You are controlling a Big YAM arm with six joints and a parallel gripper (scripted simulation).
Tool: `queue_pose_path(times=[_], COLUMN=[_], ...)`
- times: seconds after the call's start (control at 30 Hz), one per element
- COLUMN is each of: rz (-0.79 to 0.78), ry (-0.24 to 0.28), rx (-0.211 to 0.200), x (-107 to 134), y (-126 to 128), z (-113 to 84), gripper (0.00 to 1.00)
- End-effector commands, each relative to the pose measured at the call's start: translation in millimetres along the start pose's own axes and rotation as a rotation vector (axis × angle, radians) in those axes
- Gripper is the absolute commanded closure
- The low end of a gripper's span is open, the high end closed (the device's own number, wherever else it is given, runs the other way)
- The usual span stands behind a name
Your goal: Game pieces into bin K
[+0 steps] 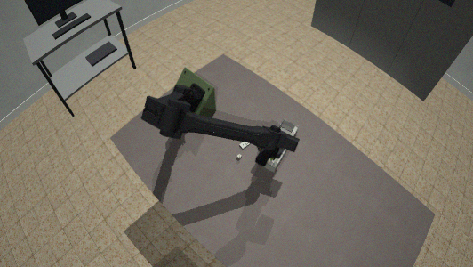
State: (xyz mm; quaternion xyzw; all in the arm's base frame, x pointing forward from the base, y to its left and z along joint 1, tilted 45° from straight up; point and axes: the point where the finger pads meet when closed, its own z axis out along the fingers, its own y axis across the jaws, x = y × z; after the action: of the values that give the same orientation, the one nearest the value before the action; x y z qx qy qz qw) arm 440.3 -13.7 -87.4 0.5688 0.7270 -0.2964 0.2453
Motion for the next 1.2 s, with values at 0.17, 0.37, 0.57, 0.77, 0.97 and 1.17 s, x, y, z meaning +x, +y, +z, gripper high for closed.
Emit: queue_pose_path(times=[0.17, 0.37, 0.57, 0.77, 0.97, 1.17], rz=[0.017, 0.013, 0.013, 0.013, 0.020, 0.028], ry=[0.001, -0.001, -0.001, -0.001, -0.001, 0.000], rx=[-0.030, -0.027, -0.027, -0.027, -0.051, -0.059], x=[-5, -3, -3, -3, -4, -5], y=[17, 12, 12, 11, 17, 22], z=[-4.9, -8.4, -8.0, -7.6, -25.0, -35.9], gripper=[0.80, 0.70, 0.70, 0.70, 0.70, 0.70])
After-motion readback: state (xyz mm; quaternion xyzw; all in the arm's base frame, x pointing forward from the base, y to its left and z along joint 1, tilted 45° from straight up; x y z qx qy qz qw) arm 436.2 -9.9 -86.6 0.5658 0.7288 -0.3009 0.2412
